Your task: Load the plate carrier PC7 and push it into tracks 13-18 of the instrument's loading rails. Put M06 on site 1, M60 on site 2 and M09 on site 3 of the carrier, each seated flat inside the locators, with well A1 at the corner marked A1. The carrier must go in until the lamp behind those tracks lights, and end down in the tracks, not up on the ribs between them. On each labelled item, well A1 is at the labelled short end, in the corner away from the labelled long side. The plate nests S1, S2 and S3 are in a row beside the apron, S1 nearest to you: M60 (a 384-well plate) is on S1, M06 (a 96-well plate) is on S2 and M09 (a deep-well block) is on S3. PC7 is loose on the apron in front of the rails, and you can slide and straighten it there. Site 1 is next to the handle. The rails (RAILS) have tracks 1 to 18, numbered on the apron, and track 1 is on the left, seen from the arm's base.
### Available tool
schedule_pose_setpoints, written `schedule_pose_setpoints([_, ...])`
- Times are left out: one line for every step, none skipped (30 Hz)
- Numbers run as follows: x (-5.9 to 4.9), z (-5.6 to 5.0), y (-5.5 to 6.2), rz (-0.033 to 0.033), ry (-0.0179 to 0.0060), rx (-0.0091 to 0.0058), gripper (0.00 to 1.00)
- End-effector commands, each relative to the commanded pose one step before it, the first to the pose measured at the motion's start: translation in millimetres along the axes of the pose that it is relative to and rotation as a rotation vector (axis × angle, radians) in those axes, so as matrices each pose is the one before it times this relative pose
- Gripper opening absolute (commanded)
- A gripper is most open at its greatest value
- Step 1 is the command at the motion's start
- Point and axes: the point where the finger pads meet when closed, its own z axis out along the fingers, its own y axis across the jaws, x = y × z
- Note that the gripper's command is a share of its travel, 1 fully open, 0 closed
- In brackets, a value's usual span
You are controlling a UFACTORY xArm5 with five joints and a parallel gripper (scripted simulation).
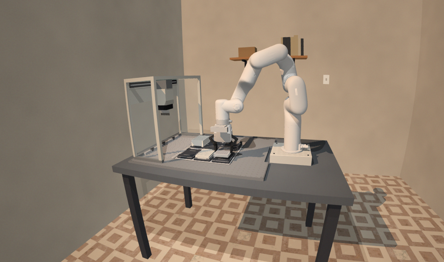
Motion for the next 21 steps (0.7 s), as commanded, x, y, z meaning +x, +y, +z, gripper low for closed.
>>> schedule_pose_setpoints([0.42,-2.82,1.33,0.00000,-0.00376,-0.00489,0.00])
schedule_pose_setpoints([0.00,-1.67,0.01,0.00000,0.00000,-0.00001,0.00])
schedule_pose_setpoints([0.00,-1.67,0.01,0.00000,0.00000,-0.00001,0.00])
schedule_pose_setpoints([0.00,-1.67,0.01,0.00000,0.00000,-0.00001,0.00])
schedule_pose_setpoints([0.00,-1.67,0.01,0.00000,0.00000,-0.00001,0.00])
schedule_pose_setpoints([0.00,-1.67,0.01,0.00000,0.00000,-0.00001,0.00])
schedule_pose_setpoints([0.00,-1.67,0.01,0.00000,0.00000,-0.00001,0.00])
schedule_pose_setpoints([0.00,-1.67,0.01,0.00000,0.00000,-0.00001,0.00])
schedule_pose_setpoints([0.00,-1.67,0.01,0.00000,0.00000,-0.00001,0.00])
schedule_pose_setpoints([0.00,-1.67,0.01,0.00000,0.00000,-0.00001,0.00])
schedule_pose_setpoints([0.00,-1.67,0.01,0.00000,0.00000,-0.00001,0.00])
schedule_pose_setpoints([0.00,-1.67,0.01,0.00000,0.00000,-0.00001,0.00])
schedule_pose_setpoints([0.00,-1.67,0.00,0.00000,0.00000,-0.00001,0.00])
schedule_pose_setpoints([0.00,-1.67,0.00,0.00000,0.00000,-0.00001,0.00])
schedule_pose_setpoints([0.00,-1.67,0.00,0.00000,0.00000,-0.00001,0.00])
schedule_pose_setpoints([0.00,0.00,0.00,0.00000,0.00000,0.00000,0.00])
schedule_pose_setpoints([0.00,0.00,0.00,0.00000,0.00000,0.00000,0.00])
schedule_pose_setpoints([0.00,-1.67,0.00,0.00000,0.00000,-0.00001,0.00])
schedule_pose_setpoints([0.00,-1.67,0.00,0.00000,0.00000,-0.00001,0.00])
schedule_pose_setpoints([0.00,-1.67,0.00,0.00000,0.00000,-0.00001,0.00])
schedule_pose_setpoints([0.00,-1.67,0.00,0.00000,0.00000,-0.00001,0.00])
